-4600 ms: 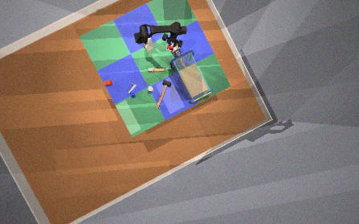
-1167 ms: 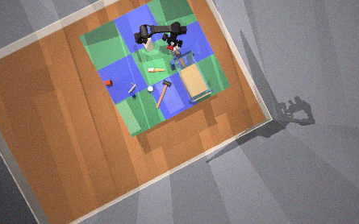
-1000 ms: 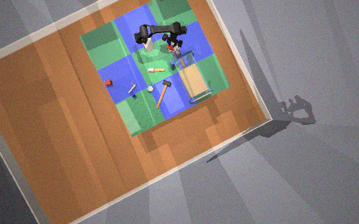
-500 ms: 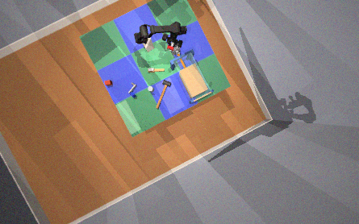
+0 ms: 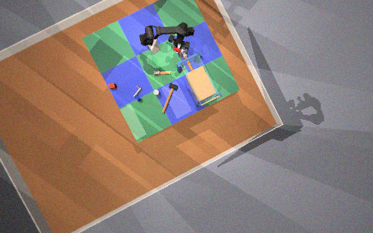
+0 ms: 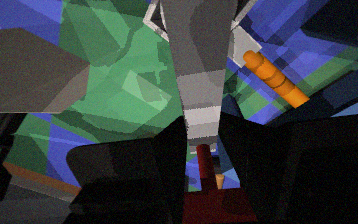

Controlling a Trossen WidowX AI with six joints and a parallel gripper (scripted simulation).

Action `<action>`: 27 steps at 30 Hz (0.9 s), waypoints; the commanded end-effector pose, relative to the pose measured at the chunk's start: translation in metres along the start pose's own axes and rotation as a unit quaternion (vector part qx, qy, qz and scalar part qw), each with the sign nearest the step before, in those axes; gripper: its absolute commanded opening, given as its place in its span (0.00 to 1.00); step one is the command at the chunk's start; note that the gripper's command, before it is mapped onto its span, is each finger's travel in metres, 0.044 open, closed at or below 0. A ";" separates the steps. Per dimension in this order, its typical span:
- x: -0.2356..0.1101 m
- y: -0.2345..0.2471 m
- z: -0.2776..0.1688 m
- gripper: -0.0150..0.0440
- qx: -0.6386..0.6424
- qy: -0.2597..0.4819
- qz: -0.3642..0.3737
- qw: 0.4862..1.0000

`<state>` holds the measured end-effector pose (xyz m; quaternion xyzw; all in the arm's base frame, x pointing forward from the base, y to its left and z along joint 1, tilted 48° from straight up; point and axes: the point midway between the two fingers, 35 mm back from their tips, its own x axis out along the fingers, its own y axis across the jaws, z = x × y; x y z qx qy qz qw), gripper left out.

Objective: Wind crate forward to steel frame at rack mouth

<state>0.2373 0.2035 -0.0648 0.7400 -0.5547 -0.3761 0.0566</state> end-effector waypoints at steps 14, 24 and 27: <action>-0.001 0.000 0.000 0.25 -0.003 0.001 0.000 1.000; 0.001 0.000 0.000 0.25 0.001 0.001 0.000 1.000; 0.004 -0.001 0.001 0.25 0.003 0.004 -0.001 1.000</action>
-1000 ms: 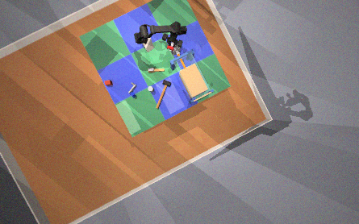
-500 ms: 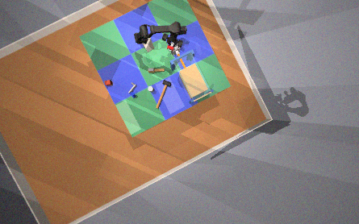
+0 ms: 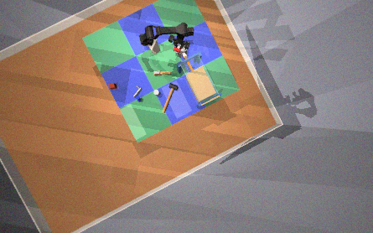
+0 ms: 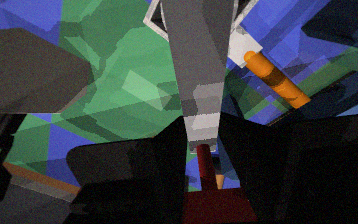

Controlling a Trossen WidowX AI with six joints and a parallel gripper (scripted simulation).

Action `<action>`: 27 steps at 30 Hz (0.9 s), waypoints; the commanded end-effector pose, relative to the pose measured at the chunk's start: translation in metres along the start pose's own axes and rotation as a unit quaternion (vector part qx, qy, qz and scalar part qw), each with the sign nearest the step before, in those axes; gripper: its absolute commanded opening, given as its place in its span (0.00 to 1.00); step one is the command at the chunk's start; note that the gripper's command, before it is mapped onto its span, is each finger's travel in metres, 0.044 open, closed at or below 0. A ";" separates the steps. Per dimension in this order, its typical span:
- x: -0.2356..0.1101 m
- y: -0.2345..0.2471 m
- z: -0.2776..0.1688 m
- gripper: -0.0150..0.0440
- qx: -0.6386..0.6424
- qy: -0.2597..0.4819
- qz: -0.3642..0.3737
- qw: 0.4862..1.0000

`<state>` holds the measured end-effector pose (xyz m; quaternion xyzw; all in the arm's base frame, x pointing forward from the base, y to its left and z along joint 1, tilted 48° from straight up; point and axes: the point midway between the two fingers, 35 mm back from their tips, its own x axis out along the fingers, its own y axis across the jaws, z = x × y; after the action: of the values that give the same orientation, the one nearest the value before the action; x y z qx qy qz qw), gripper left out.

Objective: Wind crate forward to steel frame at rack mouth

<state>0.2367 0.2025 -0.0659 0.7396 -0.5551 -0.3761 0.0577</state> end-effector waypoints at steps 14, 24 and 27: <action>0.024 -0.006 0.008 0.25 0.021 0.033 -0.011 0.999; 0.036 -0.005 0.013 0.25 0.045 0.096 -0.033 0.994; 0.036 -0.003 0.015 0.25 0.049 0.109 -0.038 0.992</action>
<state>0.2355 0.1756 -0.0960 0.7852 -0.5451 -0.2864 0.0652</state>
